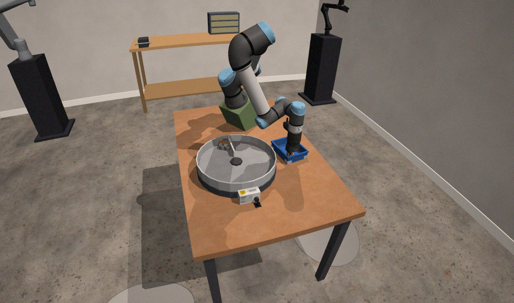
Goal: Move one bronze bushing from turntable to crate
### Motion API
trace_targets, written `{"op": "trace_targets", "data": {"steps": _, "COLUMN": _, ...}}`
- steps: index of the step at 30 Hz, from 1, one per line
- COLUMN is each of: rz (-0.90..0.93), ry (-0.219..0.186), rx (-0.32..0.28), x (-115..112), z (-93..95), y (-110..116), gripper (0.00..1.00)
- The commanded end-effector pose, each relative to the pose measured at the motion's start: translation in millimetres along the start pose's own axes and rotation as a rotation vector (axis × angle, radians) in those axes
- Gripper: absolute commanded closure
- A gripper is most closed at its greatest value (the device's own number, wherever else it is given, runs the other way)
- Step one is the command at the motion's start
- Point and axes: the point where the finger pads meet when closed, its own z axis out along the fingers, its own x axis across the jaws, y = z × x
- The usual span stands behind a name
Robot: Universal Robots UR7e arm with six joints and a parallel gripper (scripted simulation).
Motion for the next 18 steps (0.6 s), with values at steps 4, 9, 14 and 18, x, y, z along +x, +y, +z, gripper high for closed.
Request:
{"op": "trace_targets", "data": {"steps": 4, "rz": 0.004, "ry": 0.002, "rx": 0.003, "x": -1.8, "z": 4.7, "y": 0.7, "gripper": 1.00}}
{"op": "trace_targets", "data": {"steps": 9, "rz": 0.004, "ry": 0.002, "rx": 0.003, "x": -1.8, "z": 4.7, "y": 0.7, "gripper": 1.00}}
{"op": "trace_targets", "data": {"steps": 14, "rz": 0.003, "ry": 0.001, "rx": 0.003, "x": -1.1, "z": 4.1, "y": -0.4, "gripper": 1.00}}
{"op": "trace_targets", "data": {"steps": 18, "rz": 0.006, "ry": 0.003, "rx": 0.004, "x": -1.1, "z": 7.3, "y": -0.4, "gripper": 1.00}}
